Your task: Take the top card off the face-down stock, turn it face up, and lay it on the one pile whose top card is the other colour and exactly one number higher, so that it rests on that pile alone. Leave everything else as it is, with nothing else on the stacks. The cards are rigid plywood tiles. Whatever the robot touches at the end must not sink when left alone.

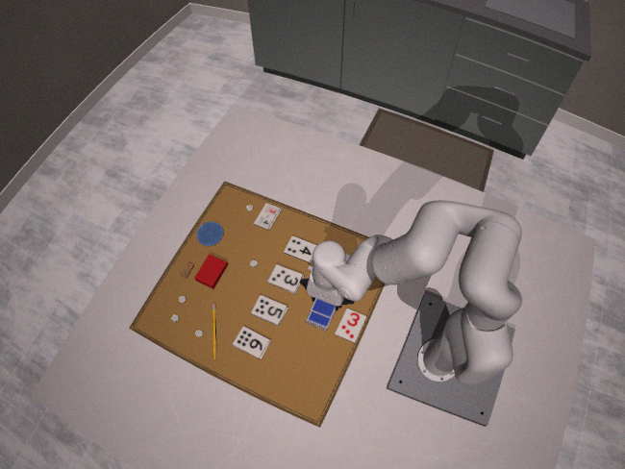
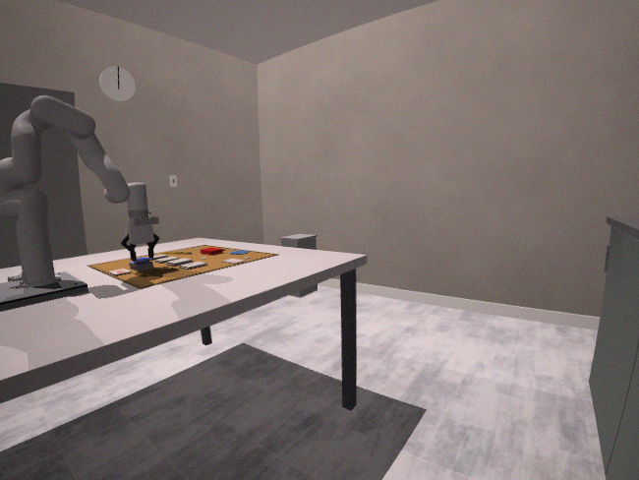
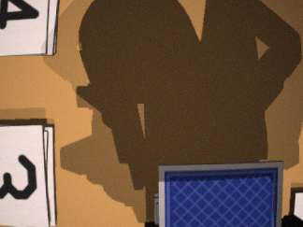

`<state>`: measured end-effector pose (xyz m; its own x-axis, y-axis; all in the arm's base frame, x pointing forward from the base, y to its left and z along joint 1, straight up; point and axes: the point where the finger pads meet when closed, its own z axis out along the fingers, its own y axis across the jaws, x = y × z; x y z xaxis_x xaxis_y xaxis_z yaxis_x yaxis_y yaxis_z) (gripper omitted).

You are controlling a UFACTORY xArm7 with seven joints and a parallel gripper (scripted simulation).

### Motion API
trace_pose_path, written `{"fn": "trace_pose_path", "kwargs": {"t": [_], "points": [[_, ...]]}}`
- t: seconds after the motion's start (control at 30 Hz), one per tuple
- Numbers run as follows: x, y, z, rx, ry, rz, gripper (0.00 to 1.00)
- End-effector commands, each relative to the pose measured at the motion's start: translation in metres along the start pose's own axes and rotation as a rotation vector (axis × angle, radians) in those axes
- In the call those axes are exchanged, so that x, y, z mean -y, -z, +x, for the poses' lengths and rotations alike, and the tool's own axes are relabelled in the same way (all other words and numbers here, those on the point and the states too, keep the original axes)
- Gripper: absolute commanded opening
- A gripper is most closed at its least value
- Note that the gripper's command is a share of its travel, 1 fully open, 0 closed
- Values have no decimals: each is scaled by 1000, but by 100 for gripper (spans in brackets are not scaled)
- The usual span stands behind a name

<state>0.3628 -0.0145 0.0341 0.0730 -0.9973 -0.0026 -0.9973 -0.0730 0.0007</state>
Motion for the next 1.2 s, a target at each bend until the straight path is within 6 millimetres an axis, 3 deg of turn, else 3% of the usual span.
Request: {"fn": "trace_pose_path", "kwargs": {"t": [0.0, 1.17], "points": [[1, 1, 0, 0, 0, 4, 74], [1, -5, 0, 0, 0, 4, 74]]}}
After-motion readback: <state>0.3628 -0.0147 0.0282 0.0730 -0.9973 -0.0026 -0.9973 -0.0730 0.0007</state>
